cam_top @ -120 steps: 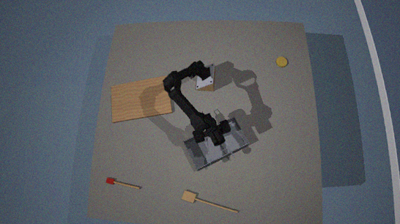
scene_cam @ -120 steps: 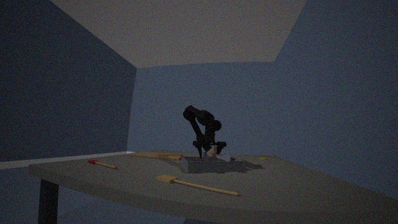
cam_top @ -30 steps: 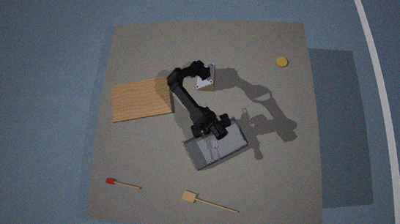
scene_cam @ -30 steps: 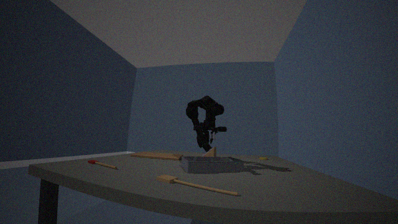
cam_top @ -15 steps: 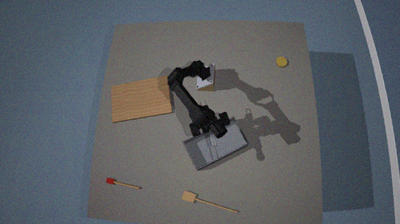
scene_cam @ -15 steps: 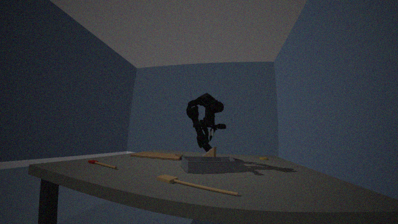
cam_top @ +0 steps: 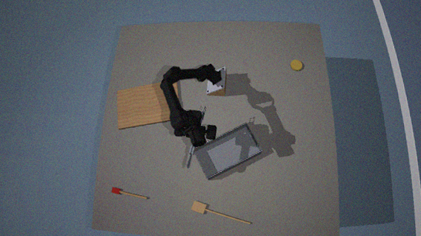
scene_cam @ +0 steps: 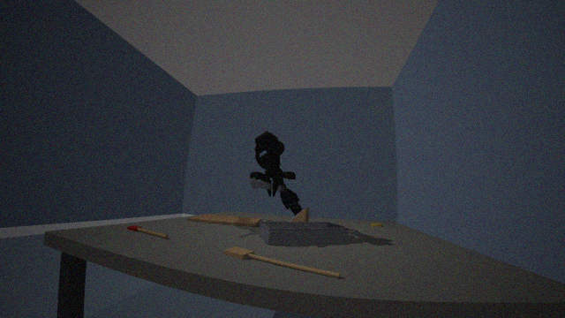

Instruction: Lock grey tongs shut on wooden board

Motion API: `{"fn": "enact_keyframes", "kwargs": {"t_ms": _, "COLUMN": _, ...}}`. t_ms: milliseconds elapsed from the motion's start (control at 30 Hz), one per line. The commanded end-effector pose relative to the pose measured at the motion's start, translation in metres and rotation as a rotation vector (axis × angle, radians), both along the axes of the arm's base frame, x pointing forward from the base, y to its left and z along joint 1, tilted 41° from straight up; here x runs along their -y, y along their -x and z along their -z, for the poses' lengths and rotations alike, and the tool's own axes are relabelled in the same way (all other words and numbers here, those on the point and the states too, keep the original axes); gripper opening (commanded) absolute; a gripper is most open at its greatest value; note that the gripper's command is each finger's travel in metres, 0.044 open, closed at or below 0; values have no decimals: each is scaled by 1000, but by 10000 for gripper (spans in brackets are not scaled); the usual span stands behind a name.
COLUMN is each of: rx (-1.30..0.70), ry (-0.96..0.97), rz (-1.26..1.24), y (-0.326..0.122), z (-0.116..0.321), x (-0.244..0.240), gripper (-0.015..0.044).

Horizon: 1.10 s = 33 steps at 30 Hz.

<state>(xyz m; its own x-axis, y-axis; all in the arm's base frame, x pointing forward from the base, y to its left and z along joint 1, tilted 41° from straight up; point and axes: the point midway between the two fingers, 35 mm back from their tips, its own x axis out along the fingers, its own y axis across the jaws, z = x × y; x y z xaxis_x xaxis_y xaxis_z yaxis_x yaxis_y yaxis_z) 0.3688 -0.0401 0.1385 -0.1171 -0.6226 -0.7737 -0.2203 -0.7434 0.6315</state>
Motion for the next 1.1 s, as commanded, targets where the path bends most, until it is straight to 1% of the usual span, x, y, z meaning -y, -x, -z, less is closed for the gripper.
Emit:
{"fn": "enact_keyframes", "kwargs": {"t_ms": 0, "rx": 79, "ry": 19, "rz": 84, "y": 10, "z": -22, "x": 20, "gripper": -150}}
{"fn": "enact_keyframes", "kwargs": {"t_ms": 400, "rx": 333, "ry": 89, "rz": 379, "y": 53, "z": -81, "x": 82, "gripper": -150}}
{"fn": "enact_keyframes", "kwargs": {"t_ms": 700, "rx": 381, "ry": 92, "rz": 443, "y": 64, "z": -92, "x": 96, "gripper": -150}}
{"fn": "enact_keyframes", "kwargs": {"t_ms": 1067, "rx": 535, "ry": 91, "rz": 656, "y": 110, "z": -127, "x": 140, "gripper": -150}}
